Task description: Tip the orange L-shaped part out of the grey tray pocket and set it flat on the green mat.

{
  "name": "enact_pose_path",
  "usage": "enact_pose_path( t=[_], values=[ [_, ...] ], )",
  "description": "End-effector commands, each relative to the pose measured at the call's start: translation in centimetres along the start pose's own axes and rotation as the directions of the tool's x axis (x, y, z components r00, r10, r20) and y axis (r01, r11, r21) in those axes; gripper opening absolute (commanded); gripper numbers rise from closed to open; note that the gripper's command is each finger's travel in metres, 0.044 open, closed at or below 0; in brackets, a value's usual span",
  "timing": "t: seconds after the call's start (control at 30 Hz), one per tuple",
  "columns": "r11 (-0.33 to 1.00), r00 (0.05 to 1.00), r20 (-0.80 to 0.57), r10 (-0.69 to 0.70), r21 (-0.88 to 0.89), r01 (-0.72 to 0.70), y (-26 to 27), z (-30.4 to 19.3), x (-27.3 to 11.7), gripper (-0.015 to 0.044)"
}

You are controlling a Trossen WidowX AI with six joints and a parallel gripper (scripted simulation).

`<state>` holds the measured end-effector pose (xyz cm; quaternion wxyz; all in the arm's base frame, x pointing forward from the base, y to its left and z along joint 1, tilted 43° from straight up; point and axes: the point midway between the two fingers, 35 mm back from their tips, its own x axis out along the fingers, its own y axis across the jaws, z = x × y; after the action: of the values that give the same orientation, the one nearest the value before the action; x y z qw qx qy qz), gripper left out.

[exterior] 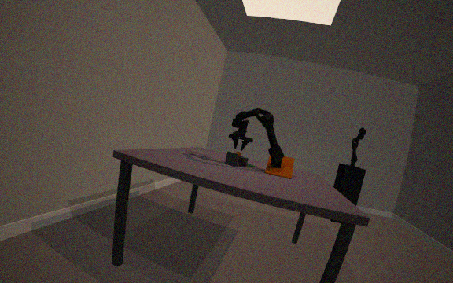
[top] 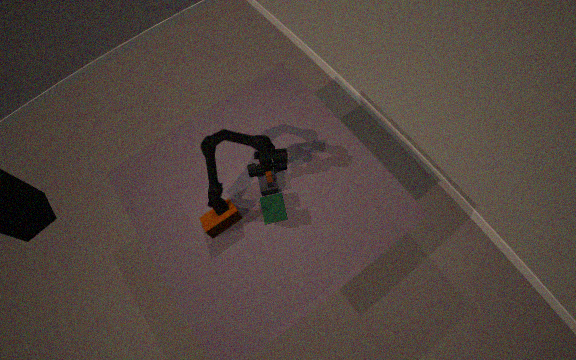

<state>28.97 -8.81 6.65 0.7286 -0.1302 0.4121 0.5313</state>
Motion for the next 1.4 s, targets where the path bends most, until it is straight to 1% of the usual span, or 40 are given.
enact_pose_path(
  t=[0.0,0.93,1.1,1.37],
  values=[
    [1.0,1.0,0.005,-0.001,0.004,0.001,0.0,0.1,0.6,0.028],
    [1.0,1.0,0.008,0.0,0.003,0.0,0.0,0.1,4.8,0.028],
    [1.0,1.0,0.002,-0.002,-0.002,0.002,0.0,0.1,4.5,0.0149],
    [1.0,1.0,0.002,-0.002,-0.002,0.002,0.0,0.1,4.5,0.0095]
  ],
)
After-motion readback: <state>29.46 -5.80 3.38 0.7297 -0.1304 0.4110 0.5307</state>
